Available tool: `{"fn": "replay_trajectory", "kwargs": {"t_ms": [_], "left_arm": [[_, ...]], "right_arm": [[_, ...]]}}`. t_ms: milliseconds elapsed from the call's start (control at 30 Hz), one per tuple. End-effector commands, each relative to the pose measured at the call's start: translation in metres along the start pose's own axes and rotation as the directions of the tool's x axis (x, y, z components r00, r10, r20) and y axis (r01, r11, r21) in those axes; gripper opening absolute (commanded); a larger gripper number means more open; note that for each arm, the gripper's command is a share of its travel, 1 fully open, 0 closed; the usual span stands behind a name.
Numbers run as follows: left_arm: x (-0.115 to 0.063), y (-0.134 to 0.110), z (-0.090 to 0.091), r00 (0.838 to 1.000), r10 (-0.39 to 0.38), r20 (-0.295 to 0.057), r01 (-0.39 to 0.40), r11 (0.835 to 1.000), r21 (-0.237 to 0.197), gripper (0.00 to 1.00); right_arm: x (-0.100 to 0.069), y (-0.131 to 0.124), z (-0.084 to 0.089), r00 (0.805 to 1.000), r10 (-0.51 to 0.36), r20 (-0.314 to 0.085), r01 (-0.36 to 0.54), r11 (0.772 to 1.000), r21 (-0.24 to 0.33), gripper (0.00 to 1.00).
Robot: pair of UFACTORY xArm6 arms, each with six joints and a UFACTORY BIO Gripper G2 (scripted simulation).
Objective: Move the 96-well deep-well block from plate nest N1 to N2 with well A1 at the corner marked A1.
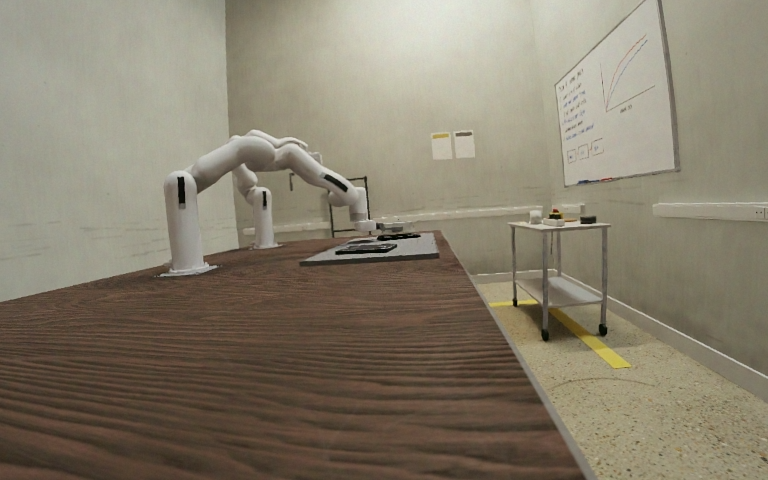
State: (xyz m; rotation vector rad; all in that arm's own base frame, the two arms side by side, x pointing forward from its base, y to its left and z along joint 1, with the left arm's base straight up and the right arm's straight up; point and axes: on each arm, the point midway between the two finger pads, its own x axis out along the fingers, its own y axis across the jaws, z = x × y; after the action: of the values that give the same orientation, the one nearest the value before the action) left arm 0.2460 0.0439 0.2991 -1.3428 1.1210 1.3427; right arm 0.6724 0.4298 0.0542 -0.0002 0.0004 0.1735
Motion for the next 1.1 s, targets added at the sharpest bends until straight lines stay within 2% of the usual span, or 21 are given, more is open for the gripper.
{"fn": "replay_trajectory", "kwargs": {"t_ms": [0, 1067], "left_arm": [[-0.0009, -0.0005, 0.0003, 1.0, -0.003, 0.001, 0.003, 1.0, 0.0, 1.0], [-0.0009, -0.0005, 0.0003, 1.0, -0.003, 0.001, 0.003, 1.0, 0.0, 1.0]], "right_arm": [[0.0013, 0.0007, 0.0037, 1.0, 0.0, 0.005, 0.0, 1.0, 0.003, 0.0], [0.0012, 0.0007, 0.0009, 1.0, 0.0, 0.005, 0.0, 1.0, 0.003, 0.0]]}}
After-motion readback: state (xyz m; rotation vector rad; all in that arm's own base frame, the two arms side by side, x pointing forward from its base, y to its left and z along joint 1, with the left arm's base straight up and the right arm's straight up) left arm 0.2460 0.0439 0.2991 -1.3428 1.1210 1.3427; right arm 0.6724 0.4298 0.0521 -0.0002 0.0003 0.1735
